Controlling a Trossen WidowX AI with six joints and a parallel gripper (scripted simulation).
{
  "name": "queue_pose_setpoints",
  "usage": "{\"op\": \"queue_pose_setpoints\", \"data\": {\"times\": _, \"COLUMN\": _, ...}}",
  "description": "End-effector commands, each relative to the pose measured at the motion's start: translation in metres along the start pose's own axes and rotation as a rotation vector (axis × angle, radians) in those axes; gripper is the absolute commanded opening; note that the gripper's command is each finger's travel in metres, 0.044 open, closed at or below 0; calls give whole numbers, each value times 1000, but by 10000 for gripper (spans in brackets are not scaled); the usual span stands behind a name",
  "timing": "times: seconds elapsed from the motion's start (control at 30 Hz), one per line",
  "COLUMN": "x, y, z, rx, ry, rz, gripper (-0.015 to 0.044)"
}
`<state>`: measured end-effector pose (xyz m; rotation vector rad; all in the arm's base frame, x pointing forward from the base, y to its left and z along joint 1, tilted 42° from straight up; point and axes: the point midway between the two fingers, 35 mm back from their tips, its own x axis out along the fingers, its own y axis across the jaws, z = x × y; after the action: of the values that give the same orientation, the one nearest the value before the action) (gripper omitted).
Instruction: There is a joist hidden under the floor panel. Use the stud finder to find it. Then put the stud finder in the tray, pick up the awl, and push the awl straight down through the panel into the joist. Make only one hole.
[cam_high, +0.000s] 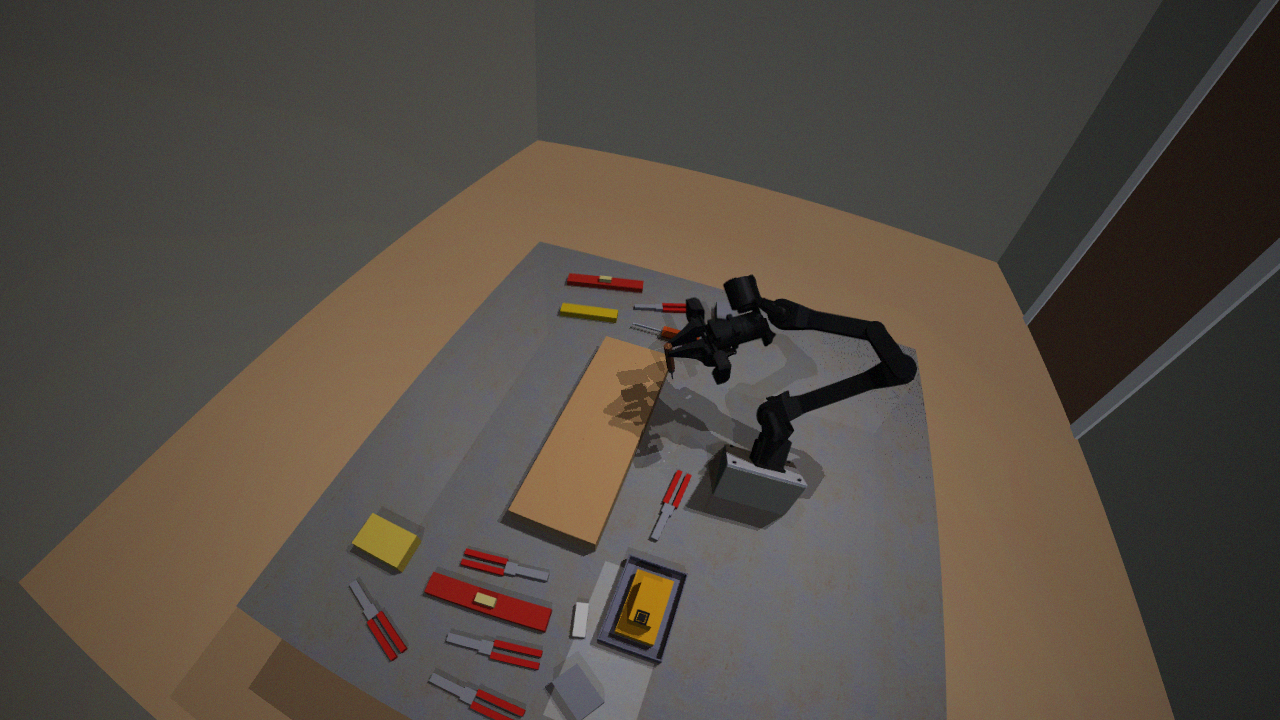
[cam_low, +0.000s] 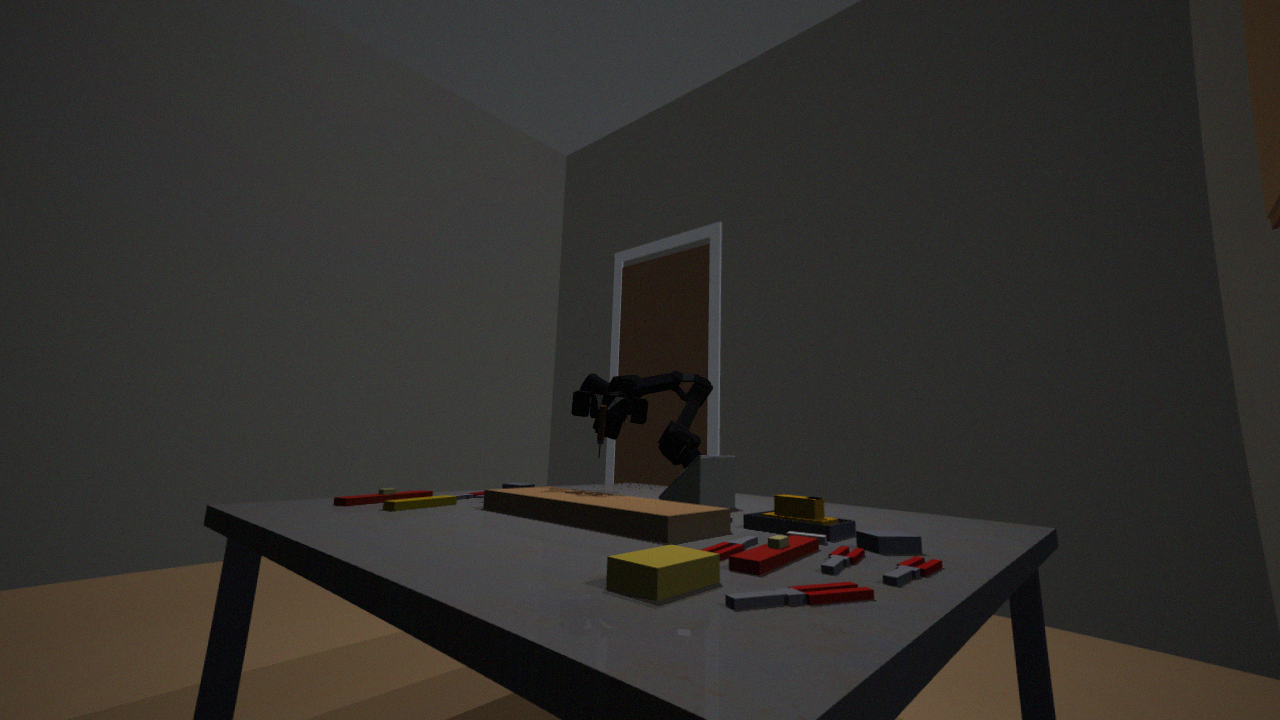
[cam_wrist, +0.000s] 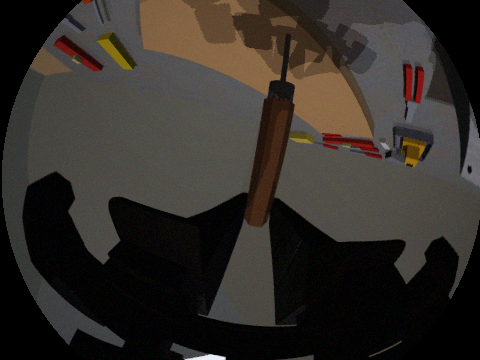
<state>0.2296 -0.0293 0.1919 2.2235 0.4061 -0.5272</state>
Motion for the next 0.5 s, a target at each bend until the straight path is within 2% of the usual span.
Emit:
{"op": "queue_pose_setpoints", "data": {"times": 0.0, "x": 3, "y": 6, "z": -3, "rx": -2, "ry": 16, "rz": -19, "gripper": 0}}
{"op": "queue_pose_setpoints", "data": {"times": 0.47, "x": 23, "y": 36, "z": -6, "rx": 17, "ry": 99, "rz": -95, "gripper": 0}}
